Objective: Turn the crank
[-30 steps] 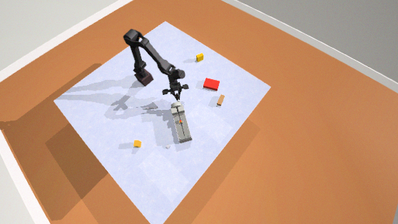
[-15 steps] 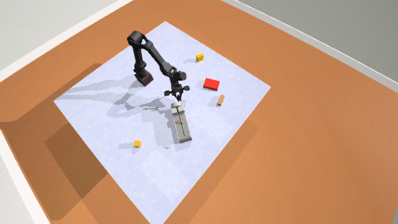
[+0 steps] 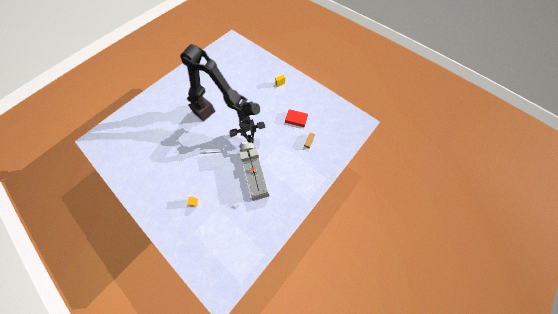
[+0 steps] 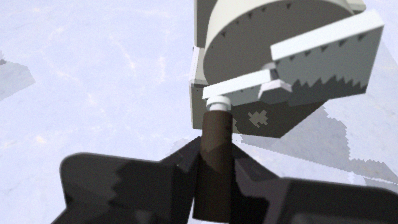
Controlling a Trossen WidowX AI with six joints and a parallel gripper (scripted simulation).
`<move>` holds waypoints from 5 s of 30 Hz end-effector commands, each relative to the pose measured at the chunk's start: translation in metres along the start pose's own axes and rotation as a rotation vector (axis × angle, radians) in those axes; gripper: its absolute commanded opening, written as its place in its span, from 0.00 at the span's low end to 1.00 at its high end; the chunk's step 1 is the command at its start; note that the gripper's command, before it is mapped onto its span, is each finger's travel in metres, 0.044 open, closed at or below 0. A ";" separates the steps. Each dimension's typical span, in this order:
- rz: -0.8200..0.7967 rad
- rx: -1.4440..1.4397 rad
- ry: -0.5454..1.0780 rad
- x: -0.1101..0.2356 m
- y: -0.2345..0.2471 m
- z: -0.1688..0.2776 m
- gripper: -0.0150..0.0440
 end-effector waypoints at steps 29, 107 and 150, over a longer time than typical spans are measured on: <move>0.003 0.008 0.016 -0.010 -0.015 0.014 0.25; 0.005 0.010 0.017 -0.003 -0.046 0.014 0.25; 0.004 0.009 0.016 0.033 -0.044 -0.025 0.25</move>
Point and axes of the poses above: the point midway between the two fingers, 35 mm back from their tips, its own x axis back along the fingers, its own y axis across the jaws, z = x × y, the point moved 1 cm from there along x, back along the fingers, and after that the axes turned 14 degrees about x, right-handed, at the moved point
